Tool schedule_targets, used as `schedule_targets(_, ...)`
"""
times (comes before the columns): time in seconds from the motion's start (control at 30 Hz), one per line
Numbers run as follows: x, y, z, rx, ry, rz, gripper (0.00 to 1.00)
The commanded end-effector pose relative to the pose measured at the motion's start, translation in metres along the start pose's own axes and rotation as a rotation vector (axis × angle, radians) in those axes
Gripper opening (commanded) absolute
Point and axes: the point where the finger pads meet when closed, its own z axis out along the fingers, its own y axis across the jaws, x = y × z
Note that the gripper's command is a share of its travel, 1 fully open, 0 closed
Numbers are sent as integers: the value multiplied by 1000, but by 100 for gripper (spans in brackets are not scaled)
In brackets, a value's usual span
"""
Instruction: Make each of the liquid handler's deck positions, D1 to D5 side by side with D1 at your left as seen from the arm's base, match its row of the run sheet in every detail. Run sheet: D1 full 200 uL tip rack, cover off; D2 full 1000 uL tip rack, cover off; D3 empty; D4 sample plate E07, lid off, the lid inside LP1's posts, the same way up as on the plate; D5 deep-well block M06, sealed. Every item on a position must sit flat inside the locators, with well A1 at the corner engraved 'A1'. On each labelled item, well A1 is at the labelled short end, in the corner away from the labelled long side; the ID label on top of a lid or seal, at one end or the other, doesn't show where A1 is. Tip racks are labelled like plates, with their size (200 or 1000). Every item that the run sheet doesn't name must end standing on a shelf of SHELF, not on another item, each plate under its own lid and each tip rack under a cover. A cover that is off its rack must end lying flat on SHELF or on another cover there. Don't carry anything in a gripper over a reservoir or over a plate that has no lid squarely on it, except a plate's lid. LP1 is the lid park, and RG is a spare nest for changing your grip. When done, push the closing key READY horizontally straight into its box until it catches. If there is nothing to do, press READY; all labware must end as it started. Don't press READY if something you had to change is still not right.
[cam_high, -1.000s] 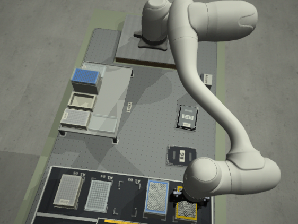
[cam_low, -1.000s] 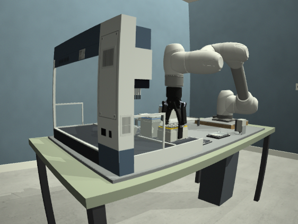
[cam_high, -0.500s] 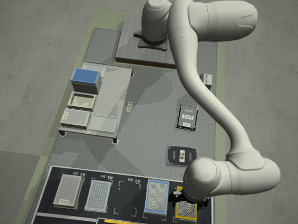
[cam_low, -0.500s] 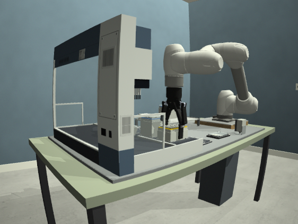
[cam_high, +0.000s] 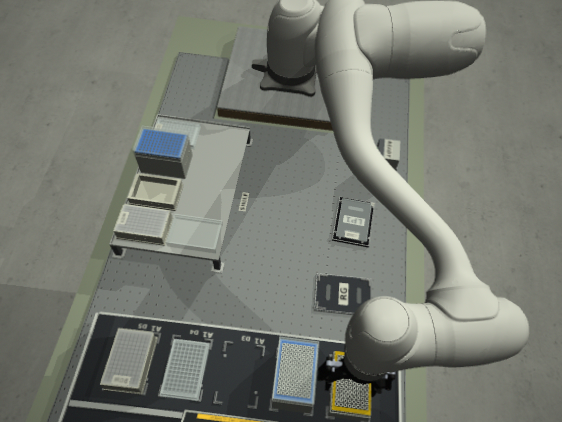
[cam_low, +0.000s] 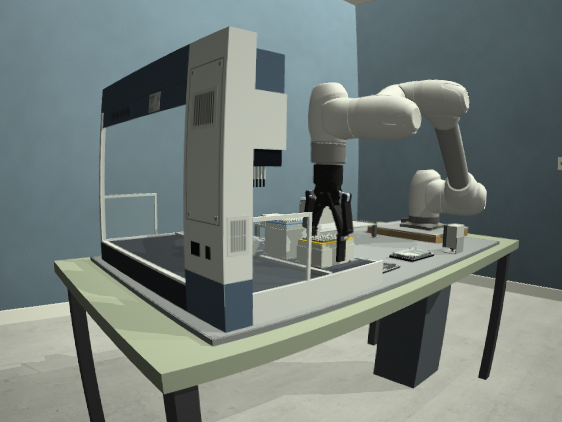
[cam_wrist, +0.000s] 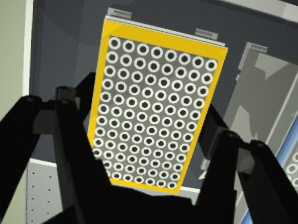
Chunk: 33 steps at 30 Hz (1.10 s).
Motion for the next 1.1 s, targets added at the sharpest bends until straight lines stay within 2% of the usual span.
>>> schedule_targets(0.0,0,0,-2,1,2,0,66)
schedule_targets(0.7,0,0,-2,1,2,0,66)
schedule_targets(1.07,0,0,-20,1,2,0,66)
